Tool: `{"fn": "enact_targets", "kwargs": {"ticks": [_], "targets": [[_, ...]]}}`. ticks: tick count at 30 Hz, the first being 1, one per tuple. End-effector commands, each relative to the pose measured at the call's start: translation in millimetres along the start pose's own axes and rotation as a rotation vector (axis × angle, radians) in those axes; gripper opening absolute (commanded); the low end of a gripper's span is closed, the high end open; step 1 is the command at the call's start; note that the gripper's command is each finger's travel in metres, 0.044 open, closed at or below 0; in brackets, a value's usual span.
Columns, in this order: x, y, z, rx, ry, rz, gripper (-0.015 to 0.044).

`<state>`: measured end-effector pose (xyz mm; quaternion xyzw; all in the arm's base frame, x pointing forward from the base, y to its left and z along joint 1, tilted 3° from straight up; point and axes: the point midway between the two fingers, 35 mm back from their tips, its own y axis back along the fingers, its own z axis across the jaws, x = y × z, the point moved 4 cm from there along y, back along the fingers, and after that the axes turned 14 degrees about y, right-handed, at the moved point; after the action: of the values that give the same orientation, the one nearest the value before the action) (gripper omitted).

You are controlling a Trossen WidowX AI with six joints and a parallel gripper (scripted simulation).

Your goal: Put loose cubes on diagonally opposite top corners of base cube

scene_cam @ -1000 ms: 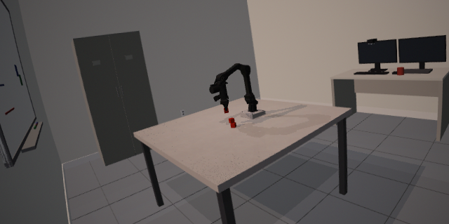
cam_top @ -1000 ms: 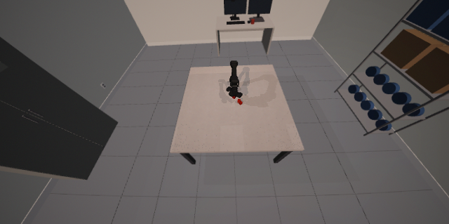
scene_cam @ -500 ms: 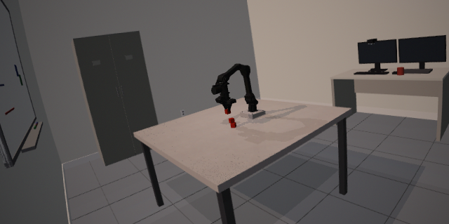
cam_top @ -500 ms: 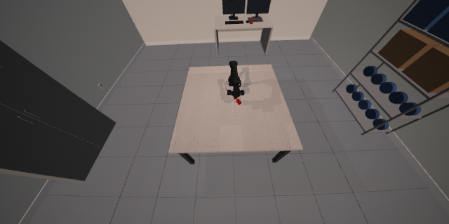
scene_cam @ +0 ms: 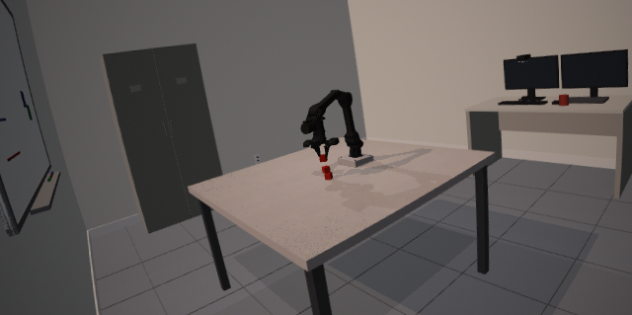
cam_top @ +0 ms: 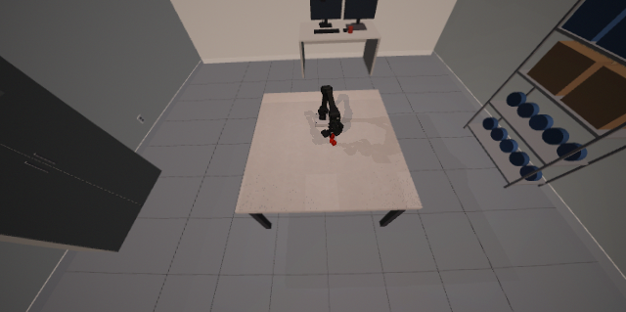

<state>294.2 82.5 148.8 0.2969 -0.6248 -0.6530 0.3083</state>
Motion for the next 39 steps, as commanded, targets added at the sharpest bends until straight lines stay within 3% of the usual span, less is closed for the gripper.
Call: {"fn": "enact_targets", "kwargs": {"ticks": [1,17,39], "targets": [[-8,2,3,0.005,0.136,-0.013,0.0105],[-31,-1,25,0.007,0.764,-0.014,0.0105],[-30,-32,26,0.006,0.783,-0.014,0.0105]]}}
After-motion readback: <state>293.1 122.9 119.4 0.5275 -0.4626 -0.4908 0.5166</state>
